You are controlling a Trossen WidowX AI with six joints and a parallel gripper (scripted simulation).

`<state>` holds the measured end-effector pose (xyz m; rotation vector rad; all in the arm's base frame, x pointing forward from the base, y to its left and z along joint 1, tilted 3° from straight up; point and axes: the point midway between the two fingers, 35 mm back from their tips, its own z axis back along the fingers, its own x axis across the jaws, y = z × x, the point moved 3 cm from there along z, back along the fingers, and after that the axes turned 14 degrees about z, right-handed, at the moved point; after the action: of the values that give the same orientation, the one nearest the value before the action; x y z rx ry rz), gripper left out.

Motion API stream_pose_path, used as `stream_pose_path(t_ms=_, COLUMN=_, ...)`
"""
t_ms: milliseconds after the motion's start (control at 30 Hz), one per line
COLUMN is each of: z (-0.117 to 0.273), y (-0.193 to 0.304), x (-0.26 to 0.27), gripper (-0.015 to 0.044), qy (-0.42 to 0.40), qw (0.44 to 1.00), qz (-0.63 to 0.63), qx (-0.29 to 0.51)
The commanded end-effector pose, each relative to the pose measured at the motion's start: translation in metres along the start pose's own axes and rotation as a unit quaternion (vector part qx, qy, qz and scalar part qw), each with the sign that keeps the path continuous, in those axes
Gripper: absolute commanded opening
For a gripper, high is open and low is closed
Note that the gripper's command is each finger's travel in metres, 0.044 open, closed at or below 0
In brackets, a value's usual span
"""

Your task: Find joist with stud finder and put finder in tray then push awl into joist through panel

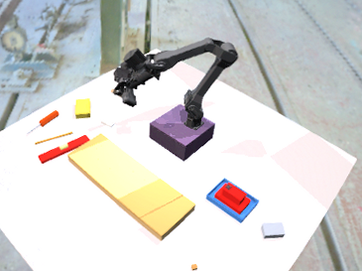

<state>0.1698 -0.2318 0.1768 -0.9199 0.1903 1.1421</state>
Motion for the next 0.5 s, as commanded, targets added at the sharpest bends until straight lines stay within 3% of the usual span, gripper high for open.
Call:
stream_pose_path(t_ms=0, z=0.009, y=0.003, x=-0.005, gripper=0.0000, qy=0.033, qw=0.998, qz=-0.034, qx=-0.029)
stream_pose_path(t_ms=467, z=0.033, y=0.021, x=-0.012, gripper=0.0000, qy=0.120, qw=0.974, qz=-0.144, qx=-0.127)
